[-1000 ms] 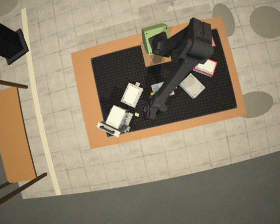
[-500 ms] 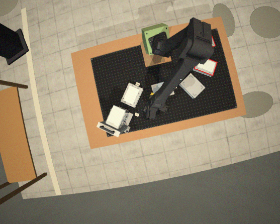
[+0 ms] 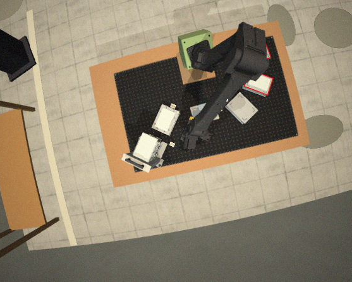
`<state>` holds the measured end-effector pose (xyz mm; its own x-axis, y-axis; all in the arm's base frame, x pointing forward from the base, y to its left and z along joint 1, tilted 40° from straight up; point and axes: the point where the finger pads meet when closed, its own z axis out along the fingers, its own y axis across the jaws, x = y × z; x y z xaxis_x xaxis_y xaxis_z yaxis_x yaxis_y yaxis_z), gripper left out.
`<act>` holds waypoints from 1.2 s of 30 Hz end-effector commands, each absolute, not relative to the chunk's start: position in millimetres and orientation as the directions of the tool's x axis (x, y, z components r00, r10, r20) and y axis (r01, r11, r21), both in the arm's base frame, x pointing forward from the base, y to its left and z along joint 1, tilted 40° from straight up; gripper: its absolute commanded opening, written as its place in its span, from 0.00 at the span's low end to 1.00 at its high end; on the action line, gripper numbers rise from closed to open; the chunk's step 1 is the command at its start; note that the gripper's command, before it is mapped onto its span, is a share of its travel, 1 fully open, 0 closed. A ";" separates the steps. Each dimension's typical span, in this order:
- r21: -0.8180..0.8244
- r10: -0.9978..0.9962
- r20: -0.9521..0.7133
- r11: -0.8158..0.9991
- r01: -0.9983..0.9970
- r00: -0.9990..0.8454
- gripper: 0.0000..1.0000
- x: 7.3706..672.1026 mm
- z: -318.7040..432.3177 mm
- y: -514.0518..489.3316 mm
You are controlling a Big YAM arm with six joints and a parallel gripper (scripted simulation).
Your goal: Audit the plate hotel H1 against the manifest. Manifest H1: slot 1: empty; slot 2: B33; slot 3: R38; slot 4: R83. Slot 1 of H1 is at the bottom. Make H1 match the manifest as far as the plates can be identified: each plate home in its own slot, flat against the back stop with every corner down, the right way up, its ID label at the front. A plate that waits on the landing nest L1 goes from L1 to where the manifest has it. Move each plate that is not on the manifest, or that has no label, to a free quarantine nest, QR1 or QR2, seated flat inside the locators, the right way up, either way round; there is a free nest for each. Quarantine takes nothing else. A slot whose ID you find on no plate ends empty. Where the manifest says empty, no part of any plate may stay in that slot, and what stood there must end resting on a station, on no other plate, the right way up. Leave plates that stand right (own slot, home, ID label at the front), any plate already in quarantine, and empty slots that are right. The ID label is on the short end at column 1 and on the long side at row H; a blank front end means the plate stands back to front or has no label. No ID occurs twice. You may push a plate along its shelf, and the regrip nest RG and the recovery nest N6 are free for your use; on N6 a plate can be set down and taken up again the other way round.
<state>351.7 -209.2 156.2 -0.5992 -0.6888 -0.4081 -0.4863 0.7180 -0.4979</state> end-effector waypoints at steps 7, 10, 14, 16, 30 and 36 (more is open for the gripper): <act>-0.520 -0.692 -0.414 0.713 -0.471 -0.591 1.00 356.2 167.1 -212.0; -0.520 -0.692 -0.414 0.713 -0.471 -0.591 1.00 356.2 167.1 -212.0; -0.520 -0.692 -0.414 0.713 -0.471 -0.591 1.00 356.2 167.1 -212.0; -0.520 -0.692 -0.414 0.713 -0.471 -0.591 1.00 356.2 167.1 -212.0; -0.535 -0.697 -0.410 0.706 -0.463 -0.589 1.00 341.4 190.5 -213.6; -0.546 -0.700 -0.409 0.702 -0.458 -0.585 1.00 337.5 204.7 -214.7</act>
